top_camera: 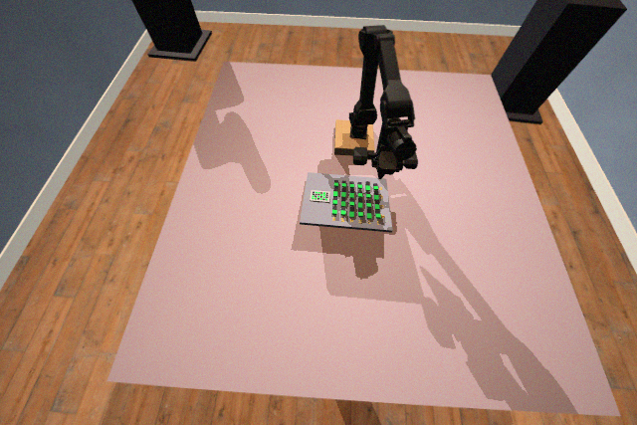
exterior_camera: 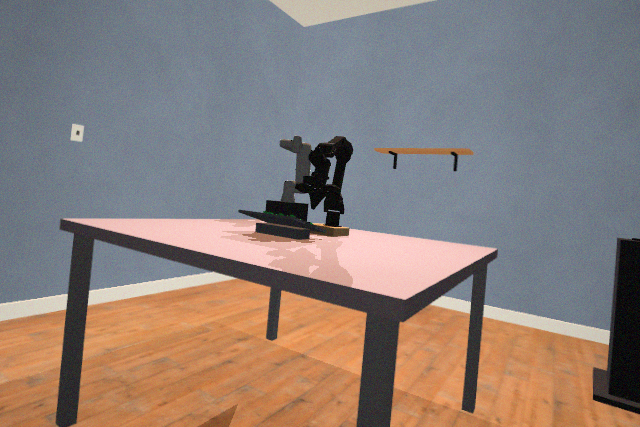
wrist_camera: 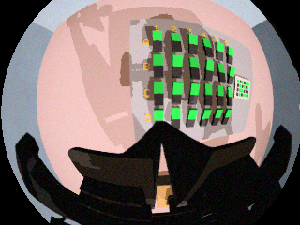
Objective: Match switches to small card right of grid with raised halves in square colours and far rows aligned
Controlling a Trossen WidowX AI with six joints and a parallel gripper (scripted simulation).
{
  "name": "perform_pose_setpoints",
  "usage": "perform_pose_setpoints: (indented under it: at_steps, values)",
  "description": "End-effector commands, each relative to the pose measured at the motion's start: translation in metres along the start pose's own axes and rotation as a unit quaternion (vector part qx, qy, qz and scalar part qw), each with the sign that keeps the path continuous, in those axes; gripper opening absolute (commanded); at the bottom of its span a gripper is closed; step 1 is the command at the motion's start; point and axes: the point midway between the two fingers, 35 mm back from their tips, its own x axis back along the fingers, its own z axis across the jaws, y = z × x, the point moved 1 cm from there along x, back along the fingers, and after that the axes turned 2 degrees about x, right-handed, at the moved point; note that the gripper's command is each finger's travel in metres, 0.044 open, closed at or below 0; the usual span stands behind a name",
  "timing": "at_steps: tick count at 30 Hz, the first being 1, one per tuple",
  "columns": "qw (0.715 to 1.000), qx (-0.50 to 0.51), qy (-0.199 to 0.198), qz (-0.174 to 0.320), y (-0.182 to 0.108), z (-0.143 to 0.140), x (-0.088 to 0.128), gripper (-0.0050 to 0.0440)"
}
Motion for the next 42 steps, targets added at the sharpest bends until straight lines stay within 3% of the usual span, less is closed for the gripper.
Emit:
perform_pose_setpoints:
  at_steps: [1,42]
  values:
    - [1.000,-0.001,-0.004,0.024,-0.008,-0.001,-0.027,0.0000]
    - [1.000,-0.001,-0.004,0.024,-0.009,-0.001,-0.051,0.0000]
